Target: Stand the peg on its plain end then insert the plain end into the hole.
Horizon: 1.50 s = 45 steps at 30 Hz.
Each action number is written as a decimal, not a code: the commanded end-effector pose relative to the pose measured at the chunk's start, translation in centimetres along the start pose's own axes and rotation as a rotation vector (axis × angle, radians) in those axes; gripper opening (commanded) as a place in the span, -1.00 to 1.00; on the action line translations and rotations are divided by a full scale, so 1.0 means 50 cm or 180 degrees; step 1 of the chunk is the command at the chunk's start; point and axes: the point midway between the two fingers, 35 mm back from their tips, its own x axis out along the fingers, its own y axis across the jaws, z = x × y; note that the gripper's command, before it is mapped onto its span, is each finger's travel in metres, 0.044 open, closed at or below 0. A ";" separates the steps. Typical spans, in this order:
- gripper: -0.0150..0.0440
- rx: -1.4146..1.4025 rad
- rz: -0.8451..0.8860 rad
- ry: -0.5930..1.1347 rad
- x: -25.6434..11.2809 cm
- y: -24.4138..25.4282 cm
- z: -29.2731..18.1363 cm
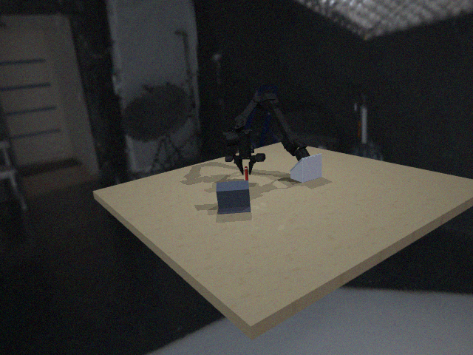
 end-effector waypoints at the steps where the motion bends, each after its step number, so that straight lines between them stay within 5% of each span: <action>1: -0.33 0.0006 0.0000 -0.0002 0.000 0.000 0.000; 5: -0.49 0.0006 0.0000 -0.0002 0.000 0.000 0.000; 33: -0.49 -0.0012 -0.0007 -0.0008 -0.155 0.004 -0.008; 45: -0.49 0.0078 -0.0218 0.0178 -0.142 -0.007 -0.030</action>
